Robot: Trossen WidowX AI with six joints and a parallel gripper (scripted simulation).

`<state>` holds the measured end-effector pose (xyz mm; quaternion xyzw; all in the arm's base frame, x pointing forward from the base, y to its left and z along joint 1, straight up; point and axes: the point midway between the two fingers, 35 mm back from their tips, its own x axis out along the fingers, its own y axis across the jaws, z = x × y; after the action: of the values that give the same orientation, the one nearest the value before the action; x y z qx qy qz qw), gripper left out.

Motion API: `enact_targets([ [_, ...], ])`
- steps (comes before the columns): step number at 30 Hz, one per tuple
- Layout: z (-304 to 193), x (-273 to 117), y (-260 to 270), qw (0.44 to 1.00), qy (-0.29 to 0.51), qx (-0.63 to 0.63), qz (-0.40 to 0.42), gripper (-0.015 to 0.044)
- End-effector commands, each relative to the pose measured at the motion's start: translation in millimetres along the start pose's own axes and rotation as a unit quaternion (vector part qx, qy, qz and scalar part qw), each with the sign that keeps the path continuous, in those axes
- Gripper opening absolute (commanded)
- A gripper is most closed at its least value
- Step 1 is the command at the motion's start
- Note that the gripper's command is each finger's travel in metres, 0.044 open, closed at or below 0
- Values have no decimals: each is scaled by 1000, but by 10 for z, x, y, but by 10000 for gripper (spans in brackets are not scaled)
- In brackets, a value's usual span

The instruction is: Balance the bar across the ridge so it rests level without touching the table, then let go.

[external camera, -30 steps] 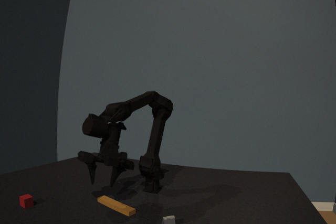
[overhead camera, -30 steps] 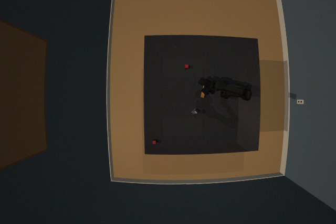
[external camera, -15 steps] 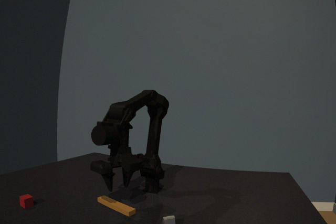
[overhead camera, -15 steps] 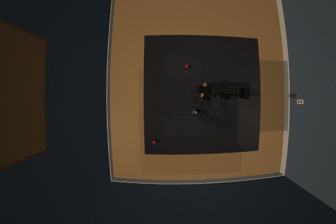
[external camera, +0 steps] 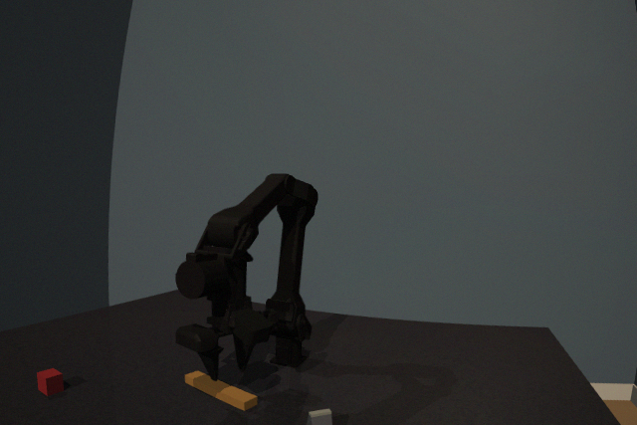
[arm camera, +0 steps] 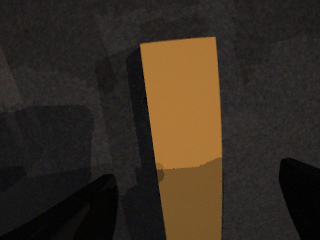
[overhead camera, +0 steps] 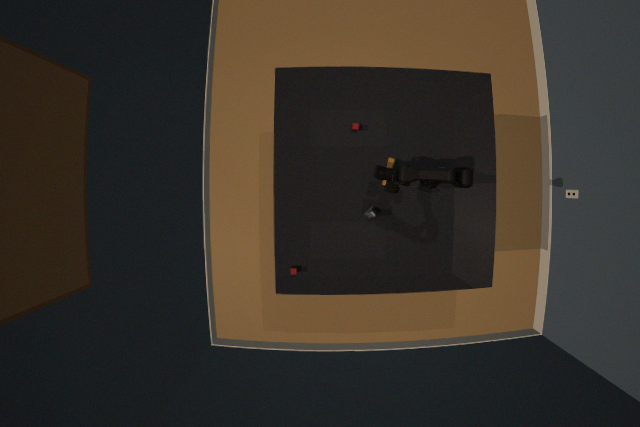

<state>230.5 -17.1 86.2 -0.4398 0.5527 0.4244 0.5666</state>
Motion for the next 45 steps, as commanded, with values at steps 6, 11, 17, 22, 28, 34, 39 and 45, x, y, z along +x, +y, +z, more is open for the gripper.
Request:
enact_targets([
  [6,2,166,28,1000,-1,-3,5,315],
  [11,2,228,26,1000,-1,-3,5,315],
  [17,3,327,27,1000,-1,-3,5,315],
  [22,2,405,31,1000,-1,-3,5,315],
  [28,2,416,32,1000,-1,-3,5,315],
  [34,2,416,32,1000,-1,-3,5,315],
  [39,2,416,32,1000,-1,-3,5,315],
  [45,-3,411,31,1000,1,-1,5,157],
])
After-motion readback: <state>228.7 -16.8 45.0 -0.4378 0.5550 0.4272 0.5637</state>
